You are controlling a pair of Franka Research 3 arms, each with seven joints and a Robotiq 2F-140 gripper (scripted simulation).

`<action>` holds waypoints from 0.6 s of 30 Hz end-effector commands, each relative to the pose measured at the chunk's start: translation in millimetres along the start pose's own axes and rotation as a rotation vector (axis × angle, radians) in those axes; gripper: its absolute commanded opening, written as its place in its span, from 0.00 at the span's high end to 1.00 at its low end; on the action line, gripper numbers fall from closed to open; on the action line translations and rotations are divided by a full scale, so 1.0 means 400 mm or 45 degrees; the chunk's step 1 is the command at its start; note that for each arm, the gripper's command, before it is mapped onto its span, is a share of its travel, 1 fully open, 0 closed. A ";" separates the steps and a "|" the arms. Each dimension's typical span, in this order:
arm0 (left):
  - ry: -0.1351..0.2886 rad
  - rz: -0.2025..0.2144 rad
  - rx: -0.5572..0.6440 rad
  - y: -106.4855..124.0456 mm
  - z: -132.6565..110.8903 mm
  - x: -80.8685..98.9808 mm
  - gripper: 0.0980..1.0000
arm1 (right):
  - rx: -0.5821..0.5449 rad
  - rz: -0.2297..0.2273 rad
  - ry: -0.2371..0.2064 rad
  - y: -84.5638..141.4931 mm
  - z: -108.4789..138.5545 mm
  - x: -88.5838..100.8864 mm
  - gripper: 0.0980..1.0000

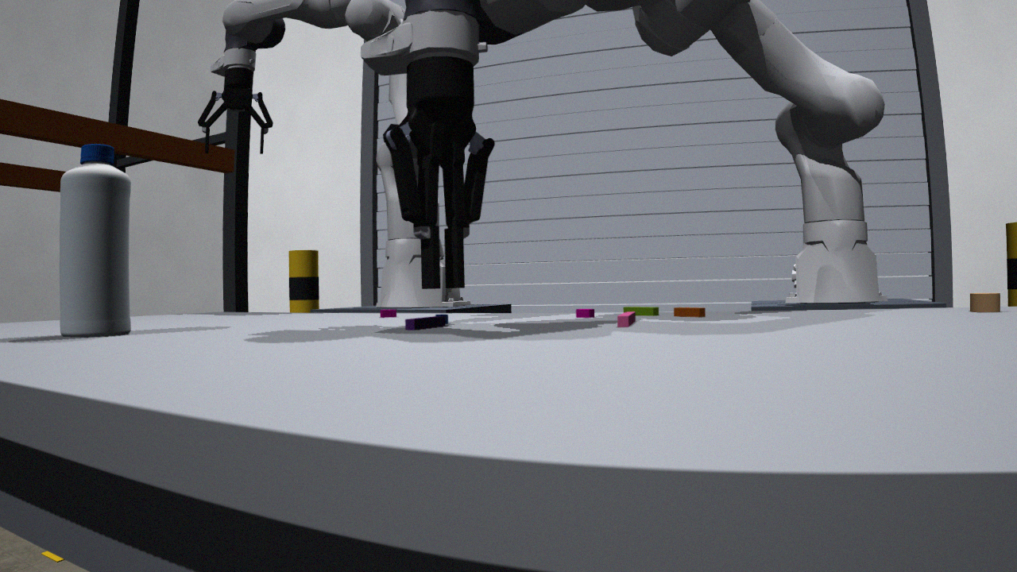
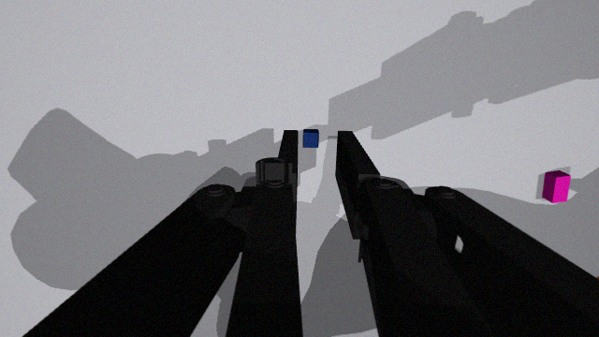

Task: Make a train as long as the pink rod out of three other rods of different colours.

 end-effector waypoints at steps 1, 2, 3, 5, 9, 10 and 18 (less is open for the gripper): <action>0.002 0.009 -0.004 -0.005 0.000 -0.015 0.85 | -0.008 -0.003 -0.002 0.000 -0.001 -0.001 0.00; 0.002 0.009 -0.004 -0.005 0.000 -0.018 0.85 | -0.008 -0.003 -0.002 0.000 -0.001 -0.001 0.00; 0.002 0.009 -0.004 -0.005 0.000 -0.021 0.85 | -0.008 -0.003 -0.002 0.000 -0.001 -0.001 0.00; 0.002 0.009 -0.004 -0.005 0.000 -0.027 0.85 | -0.008 -0.003 -0.002 0.000 -0.001 -0.001 0.00; 0.002 0.009 -0.004 -0.005 0.000 -0.033 0.85 | -0.008 -0.003 -0.002 0.000 -0.001 -0.001 0.00; 0.002 0.009 -0.004 -0.005 0.000 -0.035 0.85 | -0.008 -0.003 -0.002 0.000 -0.001 -0.001 0.00; 0.002 0.009 -0.004 -0.005 -0.001 -0.047 0.85 | -0.008 -0.003 -0.002 0.000 -0.001 -0.001 0.00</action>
Point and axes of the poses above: on each arm, the point where the finger pads meet when closed, its own x axis back along the fingers, its own y axis across the jaws, z = x × y, the point moved 3 cm from there along x, back along the fingers, and after that the axes turned 10 degrees about -x, right-handed, at the moved point
